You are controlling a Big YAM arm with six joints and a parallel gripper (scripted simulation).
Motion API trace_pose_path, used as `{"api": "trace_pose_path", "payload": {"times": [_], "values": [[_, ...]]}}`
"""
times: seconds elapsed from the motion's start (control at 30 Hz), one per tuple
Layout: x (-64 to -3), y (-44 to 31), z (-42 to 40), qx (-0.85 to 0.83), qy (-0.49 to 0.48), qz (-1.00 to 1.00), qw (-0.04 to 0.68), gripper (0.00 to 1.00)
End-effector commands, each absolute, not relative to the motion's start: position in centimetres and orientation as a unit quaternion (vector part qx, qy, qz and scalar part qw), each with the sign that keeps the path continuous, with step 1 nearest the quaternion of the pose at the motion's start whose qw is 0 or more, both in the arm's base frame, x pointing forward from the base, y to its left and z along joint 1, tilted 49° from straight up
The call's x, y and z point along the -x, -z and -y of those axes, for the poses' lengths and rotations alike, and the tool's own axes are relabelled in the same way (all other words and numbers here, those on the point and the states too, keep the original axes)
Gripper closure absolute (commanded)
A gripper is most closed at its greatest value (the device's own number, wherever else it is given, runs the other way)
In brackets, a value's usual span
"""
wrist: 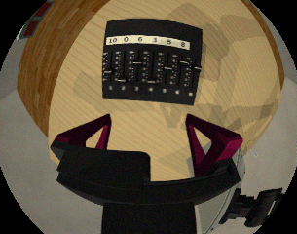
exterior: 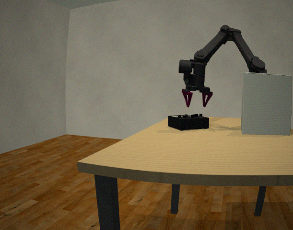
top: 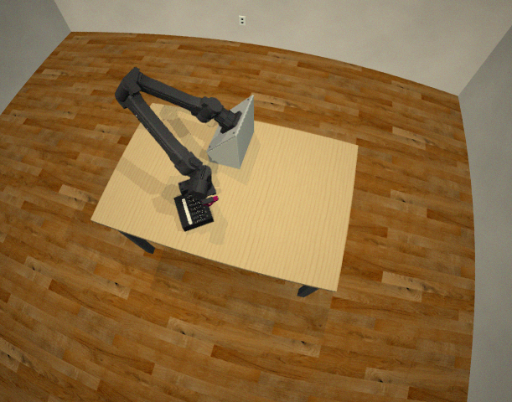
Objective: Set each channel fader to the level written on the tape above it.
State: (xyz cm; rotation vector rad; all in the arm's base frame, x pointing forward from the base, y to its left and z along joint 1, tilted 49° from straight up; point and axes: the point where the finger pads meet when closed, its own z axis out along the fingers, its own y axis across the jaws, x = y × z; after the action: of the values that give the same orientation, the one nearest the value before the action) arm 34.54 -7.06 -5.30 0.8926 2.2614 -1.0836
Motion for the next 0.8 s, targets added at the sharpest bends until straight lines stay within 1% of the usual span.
{"api": "trace_pose_path", "payload": {"times": [0.0, 0.17, 0.77], "values": [[-35.49, 5.27, 6.94, -0.367, 0.391, -0.806, 0.250, 0.00], [-34.74, 5.46, 7.09, -0.364, 0.395, -0.807, 0.245, 0.00], [-34.87, 5.47, 7.07, -0.363, 0.394, -0.808, 0.247, 0.00]]}}
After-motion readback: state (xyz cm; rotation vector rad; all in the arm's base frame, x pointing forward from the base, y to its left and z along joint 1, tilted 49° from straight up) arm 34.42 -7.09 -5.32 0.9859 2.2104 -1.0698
